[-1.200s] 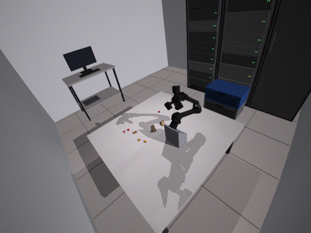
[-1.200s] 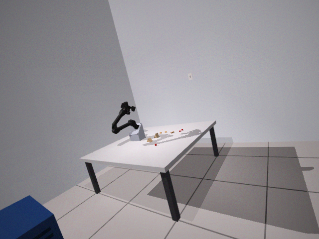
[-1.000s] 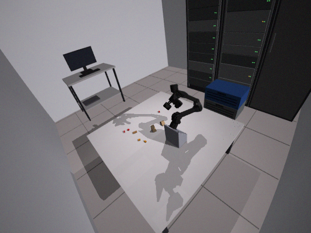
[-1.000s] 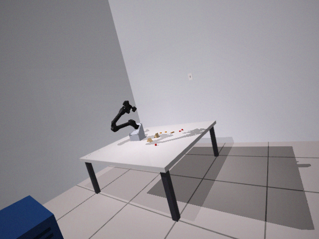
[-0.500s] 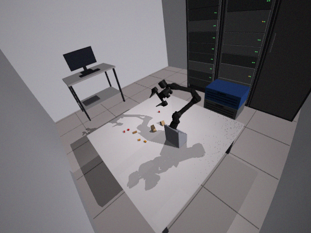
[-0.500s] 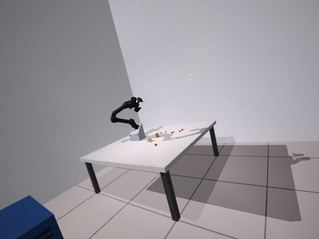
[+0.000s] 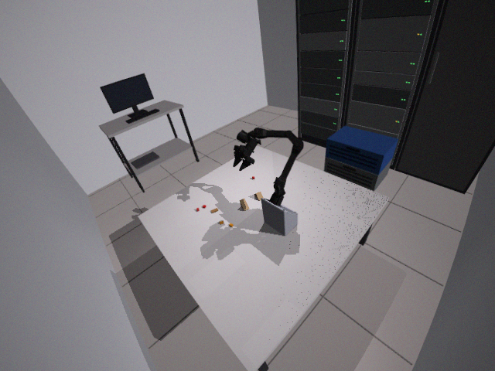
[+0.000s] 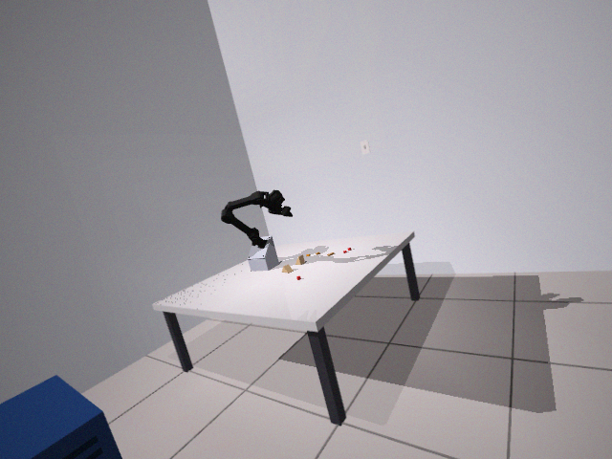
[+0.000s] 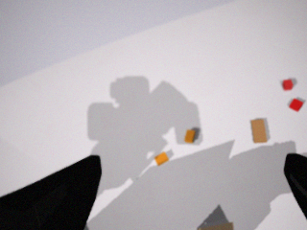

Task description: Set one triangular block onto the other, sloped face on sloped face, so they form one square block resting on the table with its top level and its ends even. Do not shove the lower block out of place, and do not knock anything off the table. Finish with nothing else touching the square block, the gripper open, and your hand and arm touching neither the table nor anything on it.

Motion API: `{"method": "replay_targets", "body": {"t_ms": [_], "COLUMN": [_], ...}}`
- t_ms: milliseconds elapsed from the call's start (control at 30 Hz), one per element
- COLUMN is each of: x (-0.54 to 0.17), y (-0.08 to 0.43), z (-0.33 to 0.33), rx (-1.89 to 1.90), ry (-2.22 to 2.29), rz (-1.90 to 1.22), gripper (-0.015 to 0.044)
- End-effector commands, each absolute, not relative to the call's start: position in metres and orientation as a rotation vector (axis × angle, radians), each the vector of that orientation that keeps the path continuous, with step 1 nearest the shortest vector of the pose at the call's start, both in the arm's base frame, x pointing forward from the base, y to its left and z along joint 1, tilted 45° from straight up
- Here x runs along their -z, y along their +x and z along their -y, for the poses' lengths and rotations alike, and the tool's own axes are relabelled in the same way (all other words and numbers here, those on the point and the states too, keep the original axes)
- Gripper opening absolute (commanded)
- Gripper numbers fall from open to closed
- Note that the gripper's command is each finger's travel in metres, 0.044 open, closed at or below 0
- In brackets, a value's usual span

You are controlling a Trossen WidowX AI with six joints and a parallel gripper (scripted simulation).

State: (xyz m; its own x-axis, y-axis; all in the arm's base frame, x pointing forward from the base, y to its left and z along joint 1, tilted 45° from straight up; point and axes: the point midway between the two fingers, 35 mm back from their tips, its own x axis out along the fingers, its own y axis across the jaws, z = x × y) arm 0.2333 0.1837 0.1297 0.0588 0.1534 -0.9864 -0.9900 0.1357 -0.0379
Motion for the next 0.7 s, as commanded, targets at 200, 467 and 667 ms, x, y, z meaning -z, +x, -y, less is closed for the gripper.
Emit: {"method": "replay_targets", "body": {"t_ms": [200, 467, 667], "x": [-0.098, -0.079, -0.064], "y": [0.314, 0.339, 0.346], "z": [-0.076, 0.004, 0.063], "rx": [-0.201, 0.423, 0.856], "ry": [-0.581, -0.349, -0.224], "rz": [-1.672, -1.792, -1.780], "gripper": [0.0440, 0.0440, 0.0440]}}
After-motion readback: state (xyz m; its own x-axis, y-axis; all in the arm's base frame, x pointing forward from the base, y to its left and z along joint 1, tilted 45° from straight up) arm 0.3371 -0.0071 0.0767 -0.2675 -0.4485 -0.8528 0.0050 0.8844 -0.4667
